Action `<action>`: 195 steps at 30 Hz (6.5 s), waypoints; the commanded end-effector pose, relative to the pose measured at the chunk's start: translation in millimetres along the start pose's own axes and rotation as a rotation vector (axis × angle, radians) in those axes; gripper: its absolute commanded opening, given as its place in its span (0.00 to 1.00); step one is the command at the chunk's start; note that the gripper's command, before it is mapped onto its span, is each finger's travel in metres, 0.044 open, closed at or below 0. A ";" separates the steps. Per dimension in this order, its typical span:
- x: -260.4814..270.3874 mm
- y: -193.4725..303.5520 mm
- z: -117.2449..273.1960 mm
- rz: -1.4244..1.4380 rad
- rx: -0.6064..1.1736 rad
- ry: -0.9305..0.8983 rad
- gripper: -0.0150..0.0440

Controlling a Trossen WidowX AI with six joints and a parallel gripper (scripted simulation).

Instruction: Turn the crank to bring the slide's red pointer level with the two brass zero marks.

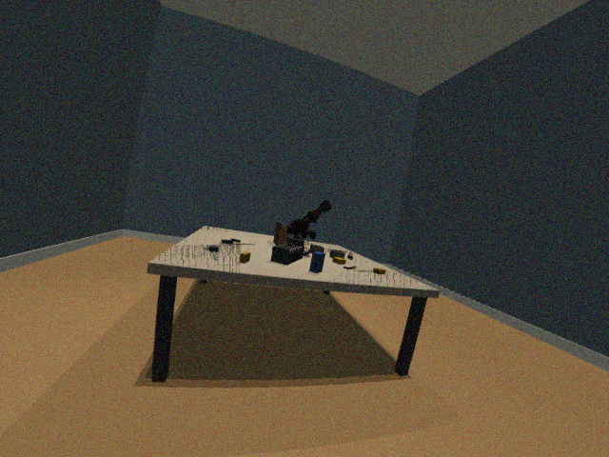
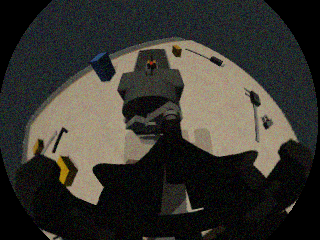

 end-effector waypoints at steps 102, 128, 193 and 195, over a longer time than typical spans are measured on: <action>13.8 -43.6 45.4 0.002 -0.008 0.015 1.00; 17.0 -142.2 29.9 0.212 0.082 -0.134 1.00; 16.5 -147.9 26.9 0.240 0.083 -0.165 1.00; 18.3 -140.6 33.5 0.215 0.076 -0.146 1.00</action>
Point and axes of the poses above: the point midway between the two fingers, 35 mm back from their tips, its own z axis back along the fingers, its own x axis across the jaws, y = z × x, the point moved 4 cm from there along z, back along the fingers, and after that the axes turned 9 degrees about -z, right-handed, at the moved point
